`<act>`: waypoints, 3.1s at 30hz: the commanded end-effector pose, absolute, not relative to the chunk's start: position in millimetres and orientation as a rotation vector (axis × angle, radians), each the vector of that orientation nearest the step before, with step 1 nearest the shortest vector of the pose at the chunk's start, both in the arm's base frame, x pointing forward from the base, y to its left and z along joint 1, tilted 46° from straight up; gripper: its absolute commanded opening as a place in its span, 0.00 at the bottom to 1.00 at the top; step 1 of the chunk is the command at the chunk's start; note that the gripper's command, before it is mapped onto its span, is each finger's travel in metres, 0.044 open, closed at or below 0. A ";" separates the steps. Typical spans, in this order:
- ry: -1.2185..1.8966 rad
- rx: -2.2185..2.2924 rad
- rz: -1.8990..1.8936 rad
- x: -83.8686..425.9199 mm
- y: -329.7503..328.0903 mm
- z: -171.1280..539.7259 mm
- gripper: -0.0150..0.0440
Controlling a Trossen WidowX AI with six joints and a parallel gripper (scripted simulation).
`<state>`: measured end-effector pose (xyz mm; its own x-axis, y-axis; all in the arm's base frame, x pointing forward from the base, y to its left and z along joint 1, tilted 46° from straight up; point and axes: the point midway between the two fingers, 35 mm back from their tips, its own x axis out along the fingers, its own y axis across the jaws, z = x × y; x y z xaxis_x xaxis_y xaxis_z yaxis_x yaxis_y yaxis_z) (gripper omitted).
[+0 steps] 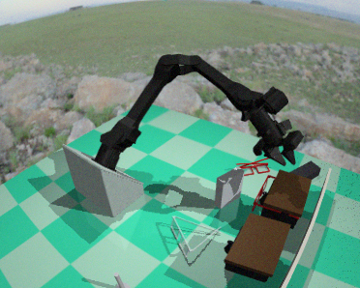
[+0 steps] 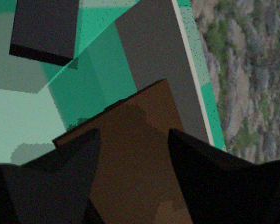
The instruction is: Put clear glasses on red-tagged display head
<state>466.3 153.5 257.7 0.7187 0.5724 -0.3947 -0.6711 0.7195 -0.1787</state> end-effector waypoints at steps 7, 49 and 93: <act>0.644 -0.056 0.591 454.1 81.9 177.2 0.59; 1.603 1.142 0.113 268.4 12.4 -9.4 0.46; 1.604 1.145 0.117 273.0 52.2 -47.0 0.46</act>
<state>270.7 50.8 -49.0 0.0720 0.7077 -0.7029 0.6017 0.5312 0.5965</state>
